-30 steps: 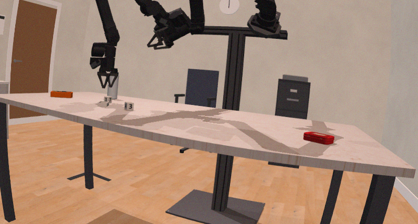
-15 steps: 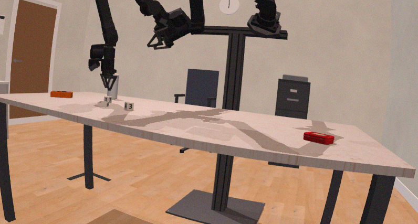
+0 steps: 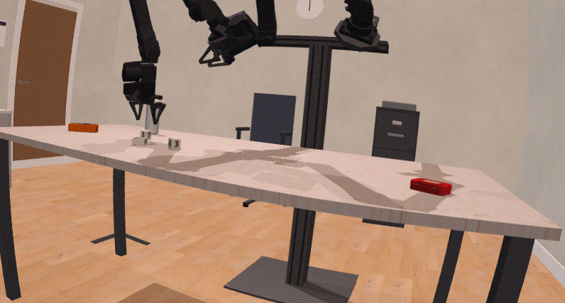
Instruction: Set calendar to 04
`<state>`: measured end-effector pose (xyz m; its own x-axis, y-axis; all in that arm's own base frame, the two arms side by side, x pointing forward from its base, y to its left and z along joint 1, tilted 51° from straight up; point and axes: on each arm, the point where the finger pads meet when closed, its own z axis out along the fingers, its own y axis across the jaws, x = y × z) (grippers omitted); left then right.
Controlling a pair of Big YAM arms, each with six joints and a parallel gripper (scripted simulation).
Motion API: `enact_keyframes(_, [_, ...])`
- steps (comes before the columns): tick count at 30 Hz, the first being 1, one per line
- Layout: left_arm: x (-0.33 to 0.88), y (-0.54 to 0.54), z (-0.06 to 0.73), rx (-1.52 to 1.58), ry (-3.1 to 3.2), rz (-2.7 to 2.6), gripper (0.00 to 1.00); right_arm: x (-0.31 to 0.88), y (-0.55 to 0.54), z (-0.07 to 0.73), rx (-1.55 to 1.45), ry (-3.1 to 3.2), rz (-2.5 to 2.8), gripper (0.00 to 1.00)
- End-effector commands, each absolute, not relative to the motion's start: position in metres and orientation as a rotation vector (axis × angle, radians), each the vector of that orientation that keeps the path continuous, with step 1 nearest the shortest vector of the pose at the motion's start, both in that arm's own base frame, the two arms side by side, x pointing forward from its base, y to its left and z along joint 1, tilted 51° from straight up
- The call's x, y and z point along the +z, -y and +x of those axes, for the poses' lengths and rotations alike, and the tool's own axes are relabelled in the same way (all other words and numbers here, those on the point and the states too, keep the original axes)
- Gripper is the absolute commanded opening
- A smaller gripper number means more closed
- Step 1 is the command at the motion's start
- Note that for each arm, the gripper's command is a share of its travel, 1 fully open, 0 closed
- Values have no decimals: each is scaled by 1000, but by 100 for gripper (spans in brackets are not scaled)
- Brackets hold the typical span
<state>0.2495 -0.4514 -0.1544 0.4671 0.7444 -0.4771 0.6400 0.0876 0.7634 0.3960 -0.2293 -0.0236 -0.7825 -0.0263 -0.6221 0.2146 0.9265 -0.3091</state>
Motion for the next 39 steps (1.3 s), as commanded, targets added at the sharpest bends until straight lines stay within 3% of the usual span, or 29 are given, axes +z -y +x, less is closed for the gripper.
enact_keyframes(1, [-148,457,250,109,-1220,1592,100,-32,219,397,-586,-2475,-179,100])
enact_keyframes(19, [-148,457,250,109,-1220,1592,100,-31,209,409,-959,-2405,-940,100])
enact_keyframes(35, [-148,457,250,109,-1220,1592,100,-25,214,409,-970,-2409,-897,100])
enact_keyframes(39, [-148,457,250,109,-1220,1592,100,0,235,420,-980,-2373,-678,100])
